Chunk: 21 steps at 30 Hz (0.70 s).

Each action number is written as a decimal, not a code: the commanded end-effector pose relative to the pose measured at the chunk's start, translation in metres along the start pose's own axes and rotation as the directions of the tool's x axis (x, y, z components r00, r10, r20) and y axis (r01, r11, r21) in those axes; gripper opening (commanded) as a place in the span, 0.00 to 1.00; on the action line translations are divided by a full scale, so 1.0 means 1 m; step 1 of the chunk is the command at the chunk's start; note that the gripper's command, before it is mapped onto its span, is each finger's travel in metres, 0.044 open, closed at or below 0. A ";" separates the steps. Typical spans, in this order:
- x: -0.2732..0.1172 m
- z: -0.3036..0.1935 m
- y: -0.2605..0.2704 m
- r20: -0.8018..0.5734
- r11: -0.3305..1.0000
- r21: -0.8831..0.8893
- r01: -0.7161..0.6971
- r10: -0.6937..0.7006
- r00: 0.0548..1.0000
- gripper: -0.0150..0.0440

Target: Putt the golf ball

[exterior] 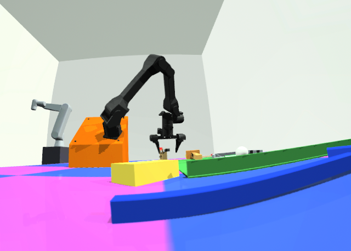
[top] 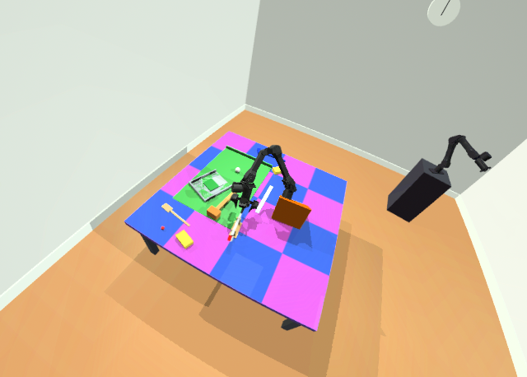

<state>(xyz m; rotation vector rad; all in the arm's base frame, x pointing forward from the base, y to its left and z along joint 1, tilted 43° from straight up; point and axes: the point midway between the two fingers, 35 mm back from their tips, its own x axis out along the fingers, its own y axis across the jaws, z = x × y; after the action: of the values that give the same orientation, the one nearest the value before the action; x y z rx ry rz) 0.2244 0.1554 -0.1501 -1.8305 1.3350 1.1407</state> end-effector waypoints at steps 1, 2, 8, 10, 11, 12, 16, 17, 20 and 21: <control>0.008 -0.003 0.003 -0.009 1.000 -0.006 -0.007 0.007 1.000 1.00; 0.010 -0.004 0.003 -0.009 1.000 -0.006 -0.007 0.007 1.000 1.00; 0.016 -0.006 0.003 -0.009 1.000 -0.006 -0.007 0.007 1.000 1.00; 0.016 -0.006 0.003 -0.009 1.000 -0.006 -0.007 0.007 1.000 1.00; 0.013 -0.004 0.001 -0.003 1.000 0.000 -0.004 0.004 1.000 0.96; 0.013 -0.004 0.001 -0.003 1.000 0.000 -0.004 0.004 1.000 0.91; 0.013 -0.004 0.001 -0.003 1.000 0.000 -0.004 0.004 1.000 0.73; 0.013 -0.004 0.001 -0.003 1.000 0.000 -0.004 0.004 1.000 0.69; 0.013 -0.004 0.001 -0.003 1.000 0.000 -0.004 0.004 1.000 0.56; 0.013 -0.004 0.001 -0.003 1.000 0.000 -0.004 0.004 1.000 0.51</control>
<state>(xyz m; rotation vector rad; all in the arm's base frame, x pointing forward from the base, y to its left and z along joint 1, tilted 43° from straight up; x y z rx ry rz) 0.2261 0.1452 -0.1602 -1.8317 1.3410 1.1409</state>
